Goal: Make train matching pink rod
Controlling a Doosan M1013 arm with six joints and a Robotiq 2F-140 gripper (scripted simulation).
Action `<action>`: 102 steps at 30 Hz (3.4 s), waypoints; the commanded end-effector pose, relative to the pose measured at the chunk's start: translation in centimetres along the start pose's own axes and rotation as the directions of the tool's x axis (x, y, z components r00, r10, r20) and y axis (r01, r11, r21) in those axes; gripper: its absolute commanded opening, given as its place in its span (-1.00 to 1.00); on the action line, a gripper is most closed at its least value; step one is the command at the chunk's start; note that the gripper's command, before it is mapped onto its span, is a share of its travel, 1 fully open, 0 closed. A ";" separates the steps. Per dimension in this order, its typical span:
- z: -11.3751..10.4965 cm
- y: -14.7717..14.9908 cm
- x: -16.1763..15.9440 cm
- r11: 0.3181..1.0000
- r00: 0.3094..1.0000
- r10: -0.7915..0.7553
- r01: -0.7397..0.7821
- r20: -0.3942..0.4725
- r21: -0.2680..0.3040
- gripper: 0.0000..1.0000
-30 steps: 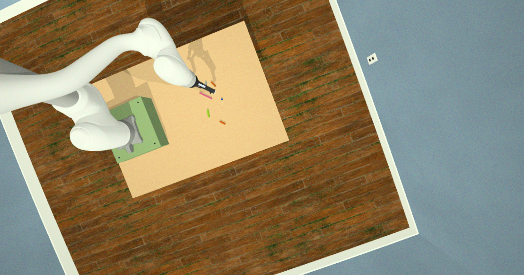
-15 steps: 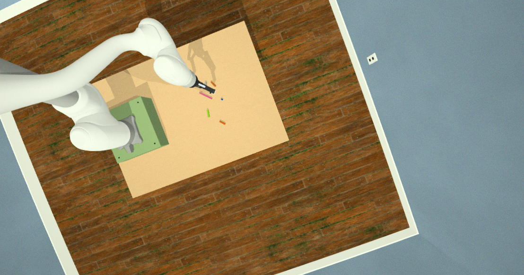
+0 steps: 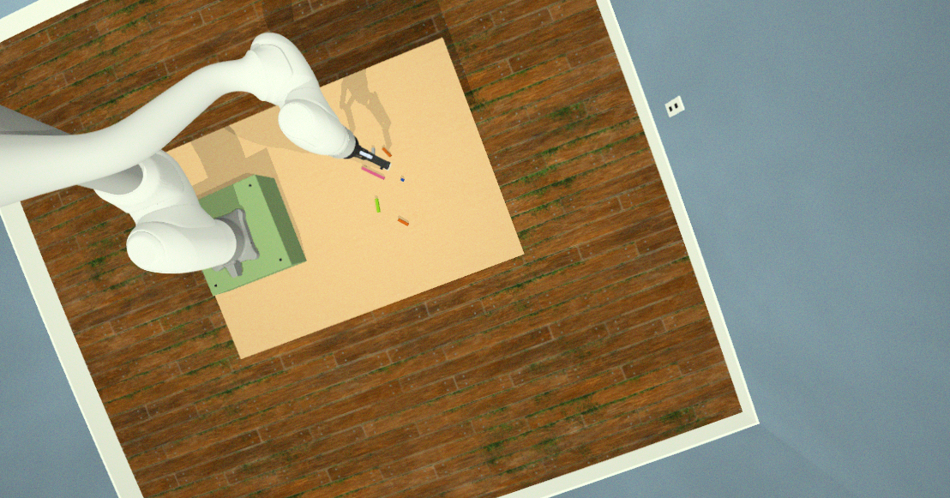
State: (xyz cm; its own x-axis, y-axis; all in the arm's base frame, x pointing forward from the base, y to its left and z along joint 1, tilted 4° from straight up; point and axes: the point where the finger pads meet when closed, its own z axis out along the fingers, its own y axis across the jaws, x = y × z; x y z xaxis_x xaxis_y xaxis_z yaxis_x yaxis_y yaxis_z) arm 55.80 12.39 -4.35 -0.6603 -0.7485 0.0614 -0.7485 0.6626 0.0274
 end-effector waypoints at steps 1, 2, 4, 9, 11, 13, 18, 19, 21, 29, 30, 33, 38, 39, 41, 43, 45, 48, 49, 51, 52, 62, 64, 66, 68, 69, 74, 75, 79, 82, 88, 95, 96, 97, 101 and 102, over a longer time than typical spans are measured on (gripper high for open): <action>0.2 0.3 0.3 1.000 1.000 -0.002 0.002 -0.004 -0.008 1.00; 0.2 0.3 0.3 1.000 1.000 -0.002 0.002 -0.004 -0.008 1.00; 0.2 0.3 0.3 1.000 1.000 -0.002 0.002 -0.004 -0.008 1.00; 0.2 0.3 0.3 1.000 1.000 -0.002 0.002 -0.004 -0.008 1.00; 0.2 0.3 0.3 1.000 1.000 -0.002 0.002 -0.004 -0.008 1.00; 0.2 0.3 0.3 1.000 1.000 -0.002 0.002 -0.004 -0.008 1.00; 0.2 0.3 0.3 1.000 1.000 -0.002 0.002 -0.004 -0.008 1.00; 0.2 0.3 0.3 1.000 1.000 -0.002 0.002 -0.004 -0.008 1.00; 0.2 0.3 0.3 1.000 1.000 -0.002 0.002 -0.004 -0.008 1.00; 0.2 0.3 0.3 1.000 1.000 -0.002 0.002 -0.004 -0.008 1.00; 0.2 0.3 0.3 1.000 1.000 -0.002 0.002 -0.004 -0.008 1.00; 0.2 0.3 0.3 1.000 1.000 -0.002 0.002 -0.004 -0.008 1.00; 0.2 0.3 0.3 1.000 1.000 -0.002 0.002 -0.004 -0.008 1.00; 0.2 0.3 0.3 1.000 1.000 -0.002 0.002 -0.004 -0.008 1.00; 0.2 0.3 0.3 1.000 1.000 -0.002 0.002 -0.004 -0.008 1.00; 0.2 0.3 0.3 1.000 1.000 -0.002 0.002 -0.004 -0.008 1.00; 0.2 0.3 0.3 1.000 1.000 -0.002 0.002 -0.004 -0.008 1.00; 0.2 0.3 0.3 1.000 1.000 -0.002 0.002 -0.004 -0.008 1.00; 0.2 0.3 0.3 1.000 1.000 -0.002 0.002 -0.004 -0.008 1.00; 0.2 0.3 0.3 1.000 1.000 -0.002 0.002 -0.004 -0.008 1.00; 0.2 0.3 0.3 1.000 1.000 -0.002 0.002 -0.004 -0.008 1.00; 0.2 0.3 0.3 1.000 1.000 -0.002 0.002 -0.004 -0.008 1.00; 0.2 0.3 0.3 1.000 1.000 -0.002 0.002 -0.004 -0.008 1.00; 0.2 0.3 0.3 1.000 1.000 -0.002 0.002 -0.004 -0.008 1.00; 0.2 0.3 0.3 1.000 1.000 -0.002 0.002 -0.004 -0.008 1.00; 0.2 0.3 0.3 1.000 1.000 -0.002 0.002 -0.004 -0.008 1.00; 0.2 0.3 0.3 1.000 1.000 -0.007 0.007 -0.004 -0.008 1.00; 0.2 0.3 0.3 1.000 1.000 -0.019 0.019 -0.004 -0.008 1.00; 0.2 0.3 0.3 0.986 0.986 -0.164 0.164 -0.002 -0.008 1.00; 0.2 0.3 0.3 0.974 0.974 -0.226 0.226 -0.002 -0.009 1.00; 0.2 0.3 0.3 0.883 0.883 -0.470 0.470 0.000 -0.009 1.00; 0.2 0.3 0.3 0.735 0.735 -0.678 0.678 0.003 -0.008 1.00; 0.2 0.3 0.3 0.709 0.709 -0.705 0.705 0.003 -0.008 1.00; 0.2 0.3 0.3 0.683 0.683 -0.730 0.730 0.003 -0.008 1.00; 0.2 0.3 0.3 0.593 0.593 -0.805 0.805 0.004 -0.008 1.00; 0.2 0.3 0.3 0.561 0.561 -0.828 0.828 0.004 -0.008 1.00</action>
State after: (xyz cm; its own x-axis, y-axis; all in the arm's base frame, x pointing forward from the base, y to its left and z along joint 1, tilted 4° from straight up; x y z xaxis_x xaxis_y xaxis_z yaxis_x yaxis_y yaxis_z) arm 55.82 12.26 -4.35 0.1208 -0.9923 0.0262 -0.9909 -0.1190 0.0637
